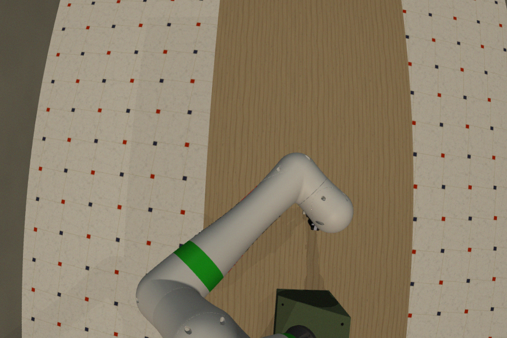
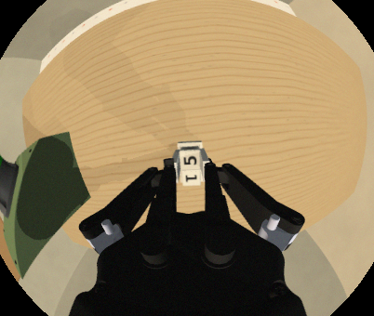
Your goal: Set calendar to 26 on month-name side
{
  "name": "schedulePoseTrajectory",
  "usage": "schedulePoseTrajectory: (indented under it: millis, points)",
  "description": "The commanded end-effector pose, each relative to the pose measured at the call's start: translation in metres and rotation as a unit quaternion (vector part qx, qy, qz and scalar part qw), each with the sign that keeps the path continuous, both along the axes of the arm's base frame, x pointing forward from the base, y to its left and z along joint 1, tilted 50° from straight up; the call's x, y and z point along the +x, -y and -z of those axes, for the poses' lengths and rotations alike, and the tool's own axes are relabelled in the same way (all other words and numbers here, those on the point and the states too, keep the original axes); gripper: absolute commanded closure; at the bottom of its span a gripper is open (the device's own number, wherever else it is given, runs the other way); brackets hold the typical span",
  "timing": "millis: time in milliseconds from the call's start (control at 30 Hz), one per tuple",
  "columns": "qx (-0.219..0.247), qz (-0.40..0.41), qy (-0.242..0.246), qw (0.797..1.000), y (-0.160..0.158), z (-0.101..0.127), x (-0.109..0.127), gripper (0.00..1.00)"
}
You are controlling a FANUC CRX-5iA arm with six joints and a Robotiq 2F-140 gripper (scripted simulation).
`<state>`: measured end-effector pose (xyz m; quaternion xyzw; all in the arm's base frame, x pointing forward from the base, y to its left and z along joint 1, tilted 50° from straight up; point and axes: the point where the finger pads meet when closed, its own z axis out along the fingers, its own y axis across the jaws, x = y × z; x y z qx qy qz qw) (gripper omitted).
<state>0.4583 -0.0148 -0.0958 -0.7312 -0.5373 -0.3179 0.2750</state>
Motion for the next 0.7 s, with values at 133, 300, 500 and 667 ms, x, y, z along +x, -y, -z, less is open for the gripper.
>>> schedulePoseTrajectory:
  millis: [133, 300, 500, 667]
  points:
    - [0.000, 0.000, 0.000, 1.000, -0.0004, 0.0005, 0.0002, 0.83]
    - [0.000, 0.000, 0.000, 1.000, -0.0013, 0.0014, 0.0004, 0.83]
    - [0.000, 0.000, 0.000, 1.000, -0.0030, 0.0029, 0.0008, 0.83]
    - [0.000, 0.000, 0.000, 1.000, -0.0048, 0.0044, 0.0012, 0.83]
